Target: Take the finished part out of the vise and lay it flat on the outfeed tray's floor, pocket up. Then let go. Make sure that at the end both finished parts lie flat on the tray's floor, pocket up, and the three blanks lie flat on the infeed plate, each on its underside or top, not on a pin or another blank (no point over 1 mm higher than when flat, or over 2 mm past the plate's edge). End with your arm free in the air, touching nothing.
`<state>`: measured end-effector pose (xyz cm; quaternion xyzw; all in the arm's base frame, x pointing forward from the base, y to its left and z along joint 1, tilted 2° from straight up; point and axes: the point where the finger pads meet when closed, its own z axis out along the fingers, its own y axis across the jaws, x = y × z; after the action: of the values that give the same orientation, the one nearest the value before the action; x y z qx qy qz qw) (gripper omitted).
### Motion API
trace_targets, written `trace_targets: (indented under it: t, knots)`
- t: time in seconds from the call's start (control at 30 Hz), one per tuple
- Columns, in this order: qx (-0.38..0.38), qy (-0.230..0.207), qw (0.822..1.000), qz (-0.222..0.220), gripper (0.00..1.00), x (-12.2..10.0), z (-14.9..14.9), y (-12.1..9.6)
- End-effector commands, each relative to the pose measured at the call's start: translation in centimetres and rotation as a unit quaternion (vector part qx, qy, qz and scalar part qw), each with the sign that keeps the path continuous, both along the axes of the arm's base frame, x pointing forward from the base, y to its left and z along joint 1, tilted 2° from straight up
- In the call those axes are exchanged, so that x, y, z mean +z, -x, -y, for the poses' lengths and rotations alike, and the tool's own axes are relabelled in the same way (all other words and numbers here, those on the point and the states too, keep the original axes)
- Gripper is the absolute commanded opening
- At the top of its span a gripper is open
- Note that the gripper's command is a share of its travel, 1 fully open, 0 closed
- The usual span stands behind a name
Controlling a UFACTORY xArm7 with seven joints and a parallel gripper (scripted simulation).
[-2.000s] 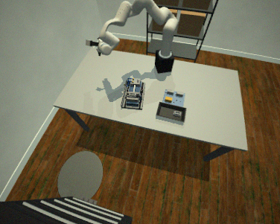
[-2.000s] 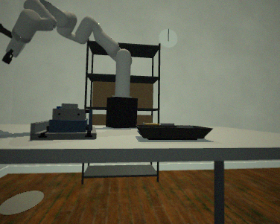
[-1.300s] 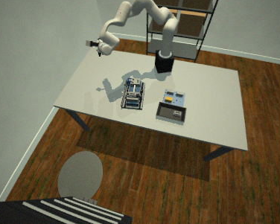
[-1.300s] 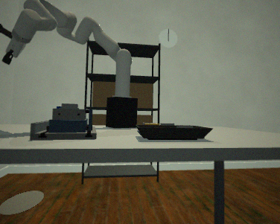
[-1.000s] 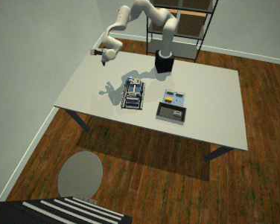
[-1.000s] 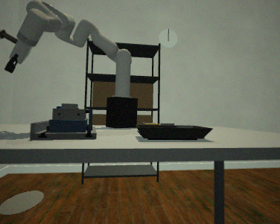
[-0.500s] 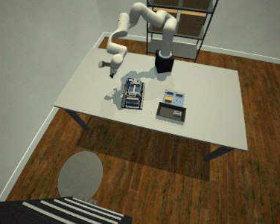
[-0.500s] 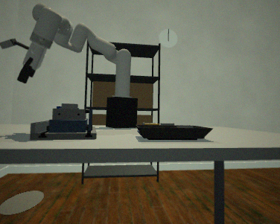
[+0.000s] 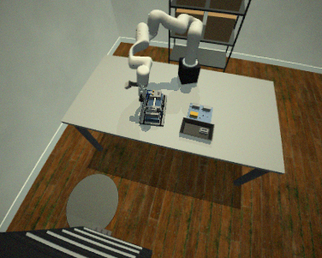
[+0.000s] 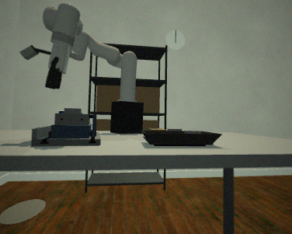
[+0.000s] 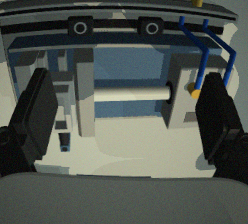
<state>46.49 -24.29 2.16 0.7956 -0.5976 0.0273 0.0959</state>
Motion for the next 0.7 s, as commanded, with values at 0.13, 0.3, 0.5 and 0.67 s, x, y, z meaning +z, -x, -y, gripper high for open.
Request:
trace_targets:
  t: [0.13,0.3,0.5,0.67]
  knots:
    - [-0.028,-0.099,0.993,0.055,1.0,0.5,-8.4,-3.3]
    - [-0.029,-0.103,0.993,0.057,1.0,0.6,-8.6,-3.4]
    - [-0.029,-0.103,0.993,0.057,0.0,0.6,-8.6,-3.4]
    - [-0.029,-0.103,0.993,0.057,0.0,0.6,-8.6,-3.4]
